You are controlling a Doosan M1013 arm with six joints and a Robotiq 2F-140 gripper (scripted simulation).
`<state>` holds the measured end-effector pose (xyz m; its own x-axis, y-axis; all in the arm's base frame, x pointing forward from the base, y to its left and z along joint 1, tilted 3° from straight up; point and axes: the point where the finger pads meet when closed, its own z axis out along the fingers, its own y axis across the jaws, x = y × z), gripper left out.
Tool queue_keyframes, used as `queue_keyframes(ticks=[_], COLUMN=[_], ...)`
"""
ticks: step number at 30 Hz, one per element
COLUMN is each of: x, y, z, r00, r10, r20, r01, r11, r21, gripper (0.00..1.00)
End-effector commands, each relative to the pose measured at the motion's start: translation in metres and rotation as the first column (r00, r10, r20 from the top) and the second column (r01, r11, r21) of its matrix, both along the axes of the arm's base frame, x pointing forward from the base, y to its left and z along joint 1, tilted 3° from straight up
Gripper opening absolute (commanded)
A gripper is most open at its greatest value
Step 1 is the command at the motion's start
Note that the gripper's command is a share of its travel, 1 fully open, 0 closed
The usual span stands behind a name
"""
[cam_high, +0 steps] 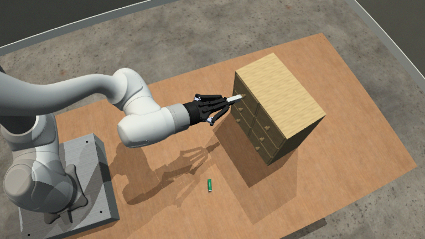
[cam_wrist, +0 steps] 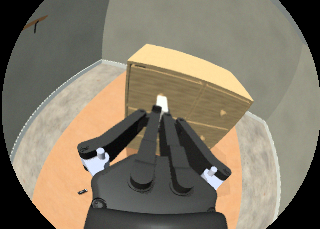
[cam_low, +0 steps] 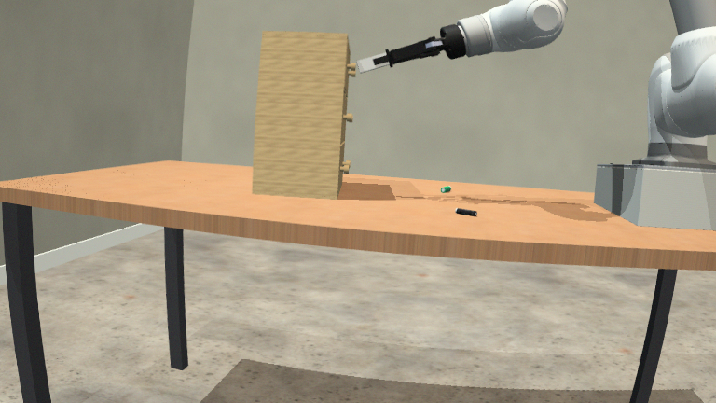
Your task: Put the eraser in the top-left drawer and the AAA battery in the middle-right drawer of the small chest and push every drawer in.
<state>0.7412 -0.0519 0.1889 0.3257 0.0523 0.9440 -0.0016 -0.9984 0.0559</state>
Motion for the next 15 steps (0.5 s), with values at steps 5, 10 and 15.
queue_keyframes(ticks=[5,10,15], x=[-0.017,-0.040,-0.047], y=[0.000,0.000,0.000], z=[0.000,-0.001,-0.001], r00=[1.000,1.000,1.000], r10=[0.000,0.000,0.000], r20=[0.000,0.000,0.000], r01=[0.000,0.000,0.000], r11=[1.000,1.000,1.000], r21=[0.000,0.000,0.000], gripper=[0.00,0.00,0.00])
